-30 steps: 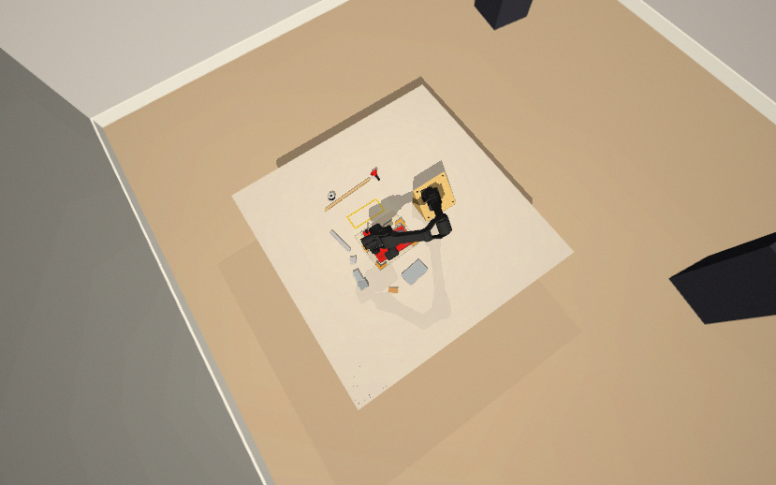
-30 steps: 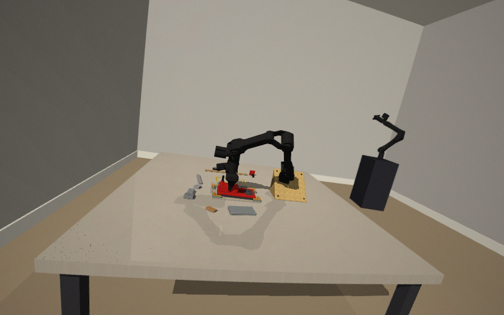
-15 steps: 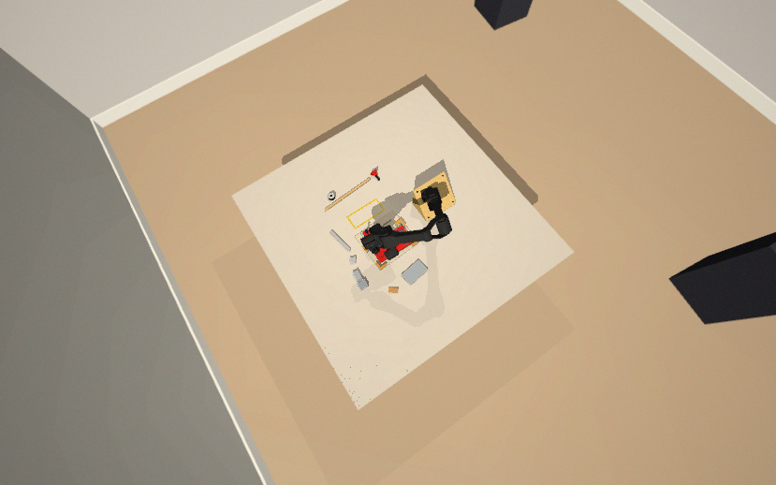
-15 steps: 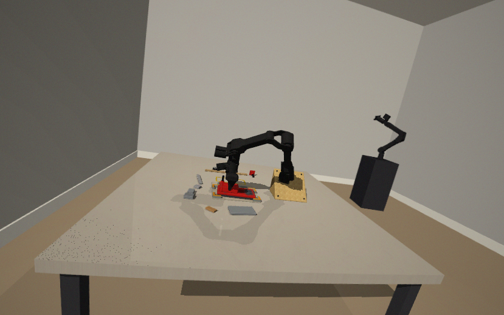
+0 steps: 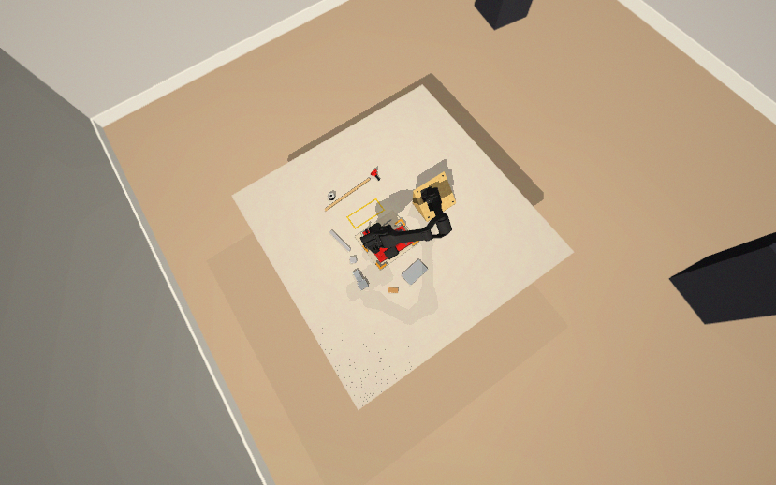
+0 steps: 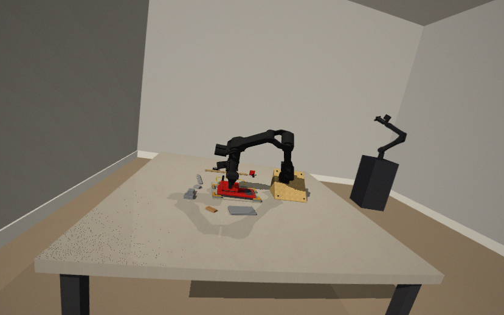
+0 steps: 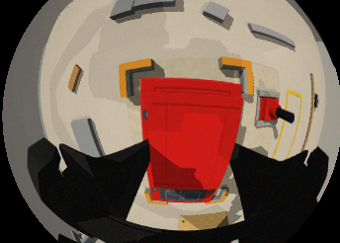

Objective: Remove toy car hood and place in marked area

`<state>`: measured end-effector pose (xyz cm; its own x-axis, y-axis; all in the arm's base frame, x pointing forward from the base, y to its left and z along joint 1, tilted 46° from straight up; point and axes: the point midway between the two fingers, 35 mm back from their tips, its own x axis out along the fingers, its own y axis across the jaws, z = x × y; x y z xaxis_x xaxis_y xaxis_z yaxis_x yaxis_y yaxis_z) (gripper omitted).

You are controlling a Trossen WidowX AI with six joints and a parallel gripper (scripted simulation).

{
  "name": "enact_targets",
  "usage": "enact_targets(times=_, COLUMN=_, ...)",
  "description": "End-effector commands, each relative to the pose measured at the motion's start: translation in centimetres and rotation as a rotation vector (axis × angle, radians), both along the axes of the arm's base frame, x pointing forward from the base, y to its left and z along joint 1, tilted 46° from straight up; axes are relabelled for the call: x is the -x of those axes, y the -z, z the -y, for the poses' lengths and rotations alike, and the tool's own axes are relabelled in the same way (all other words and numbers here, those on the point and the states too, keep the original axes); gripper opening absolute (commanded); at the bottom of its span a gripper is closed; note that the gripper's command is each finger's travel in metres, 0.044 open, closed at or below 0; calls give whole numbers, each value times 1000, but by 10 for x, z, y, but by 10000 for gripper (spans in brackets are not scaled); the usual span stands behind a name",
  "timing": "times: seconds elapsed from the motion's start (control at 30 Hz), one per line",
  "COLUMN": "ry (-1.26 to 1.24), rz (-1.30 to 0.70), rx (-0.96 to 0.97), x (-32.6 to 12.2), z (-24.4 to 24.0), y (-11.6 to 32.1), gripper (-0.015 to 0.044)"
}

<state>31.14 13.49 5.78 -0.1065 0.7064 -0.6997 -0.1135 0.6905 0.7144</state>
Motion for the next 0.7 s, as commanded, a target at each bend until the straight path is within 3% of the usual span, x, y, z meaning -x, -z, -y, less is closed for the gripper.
enact_targets(times=0.0, ry=-3, rz=6, rx=2, x=-1, z=2, y=-3, gripper=0)
enact_targets(times=0.67, ry=-2, rz=5, rx=2, x=-2, z=11, y=-12, gripper=0)
